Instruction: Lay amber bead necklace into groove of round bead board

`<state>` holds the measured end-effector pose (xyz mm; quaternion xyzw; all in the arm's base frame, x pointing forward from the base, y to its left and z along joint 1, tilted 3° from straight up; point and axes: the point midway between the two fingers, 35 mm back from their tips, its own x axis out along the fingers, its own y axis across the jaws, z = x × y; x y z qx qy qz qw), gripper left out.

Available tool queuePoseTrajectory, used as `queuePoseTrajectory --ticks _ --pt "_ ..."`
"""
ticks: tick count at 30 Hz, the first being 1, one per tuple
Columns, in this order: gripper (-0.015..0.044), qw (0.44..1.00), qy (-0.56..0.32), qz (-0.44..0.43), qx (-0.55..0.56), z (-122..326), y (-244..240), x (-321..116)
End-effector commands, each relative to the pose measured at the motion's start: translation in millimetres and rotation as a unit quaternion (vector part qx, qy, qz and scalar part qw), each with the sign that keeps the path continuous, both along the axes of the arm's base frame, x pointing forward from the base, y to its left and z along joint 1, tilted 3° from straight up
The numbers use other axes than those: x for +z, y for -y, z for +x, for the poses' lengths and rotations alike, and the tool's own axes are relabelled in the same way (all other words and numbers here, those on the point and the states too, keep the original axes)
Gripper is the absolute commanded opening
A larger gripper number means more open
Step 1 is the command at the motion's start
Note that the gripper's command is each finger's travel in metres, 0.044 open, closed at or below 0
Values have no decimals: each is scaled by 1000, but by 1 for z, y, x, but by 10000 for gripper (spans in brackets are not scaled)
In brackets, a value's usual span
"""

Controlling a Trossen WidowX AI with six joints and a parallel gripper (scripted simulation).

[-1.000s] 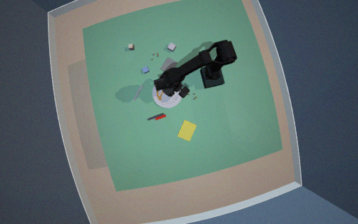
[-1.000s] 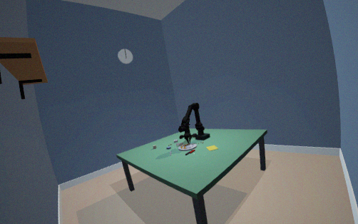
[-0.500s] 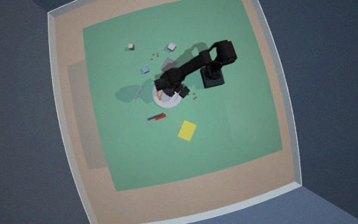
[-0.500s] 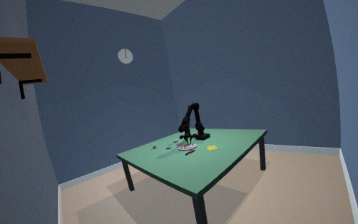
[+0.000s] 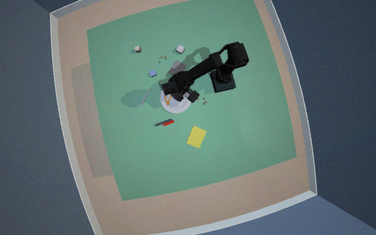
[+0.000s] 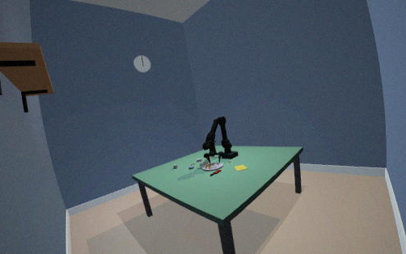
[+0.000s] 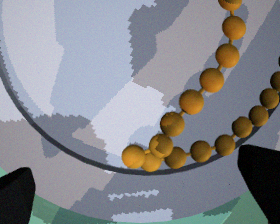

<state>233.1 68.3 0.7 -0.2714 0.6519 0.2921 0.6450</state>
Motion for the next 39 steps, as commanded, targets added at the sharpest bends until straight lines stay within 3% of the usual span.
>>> queuePoseTrajectory --ticks 1,16,18,24,28,39 --pt "440 1000 -2 1 -2 0 0 0" --pt "440 1000 -2 1 -2 0 0 0" --pt "387 1000 -2 0 -31 2 0 3" --pt "230 956 -8 -5 -292 22 0 29" --pt "125 947 -8 -6 -320 24 0 32" --pt "120 947 -8 -6 -320 23 -1 16"
